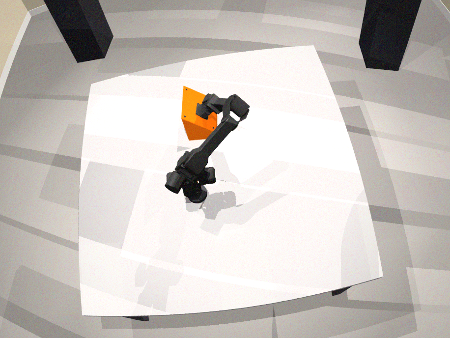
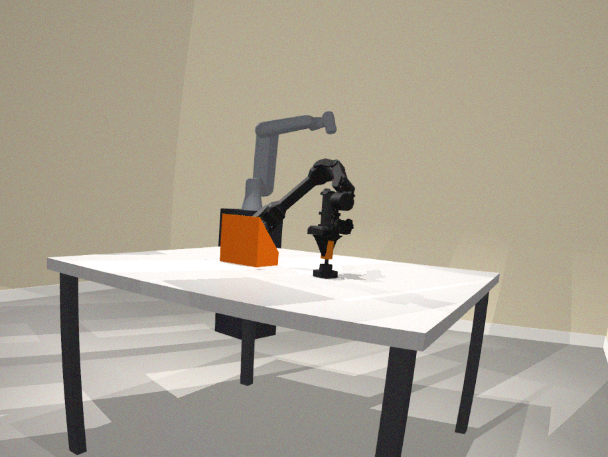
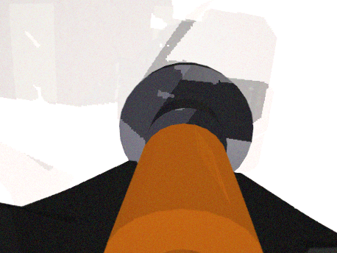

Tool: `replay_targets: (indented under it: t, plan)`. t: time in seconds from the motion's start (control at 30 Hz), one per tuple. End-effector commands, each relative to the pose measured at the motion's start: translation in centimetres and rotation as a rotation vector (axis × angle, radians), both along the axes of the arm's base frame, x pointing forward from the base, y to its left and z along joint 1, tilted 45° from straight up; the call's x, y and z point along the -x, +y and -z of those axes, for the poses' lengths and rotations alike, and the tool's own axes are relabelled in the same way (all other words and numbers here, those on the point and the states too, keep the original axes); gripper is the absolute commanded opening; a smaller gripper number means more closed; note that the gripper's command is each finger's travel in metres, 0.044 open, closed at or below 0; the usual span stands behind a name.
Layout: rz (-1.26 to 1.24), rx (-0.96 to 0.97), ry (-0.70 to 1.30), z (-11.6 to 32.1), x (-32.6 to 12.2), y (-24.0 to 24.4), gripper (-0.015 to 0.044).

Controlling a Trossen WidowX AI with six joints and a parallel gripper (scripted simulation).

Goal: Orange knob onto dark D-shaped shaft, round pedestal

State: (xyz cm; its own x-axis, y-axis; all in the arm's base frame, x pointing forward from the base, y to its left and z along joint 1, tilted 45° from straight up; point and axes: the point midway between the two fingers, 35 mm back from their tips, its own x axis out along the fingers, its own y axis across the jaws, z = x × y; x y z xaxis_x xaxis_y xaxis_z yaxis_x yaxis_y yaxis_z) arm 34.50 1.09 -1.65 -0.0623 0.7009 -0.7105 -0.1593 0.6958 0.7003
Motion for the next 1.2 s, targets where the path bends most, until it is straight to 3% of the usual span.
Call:
replay_targets:
  t: [0.0, 0.13, 1.17]
  plan:
    - [-0.048, -0.006, -0.057, -0.32, 0.03, -0.24, 0.0]
    - [-0.135, -0.013, -0.142, -0.3, 0.05, -0.36, 0.0]
    - [-0.134, -0.013, -0.143, 0.06, -0.07, 0.11, 0.0]
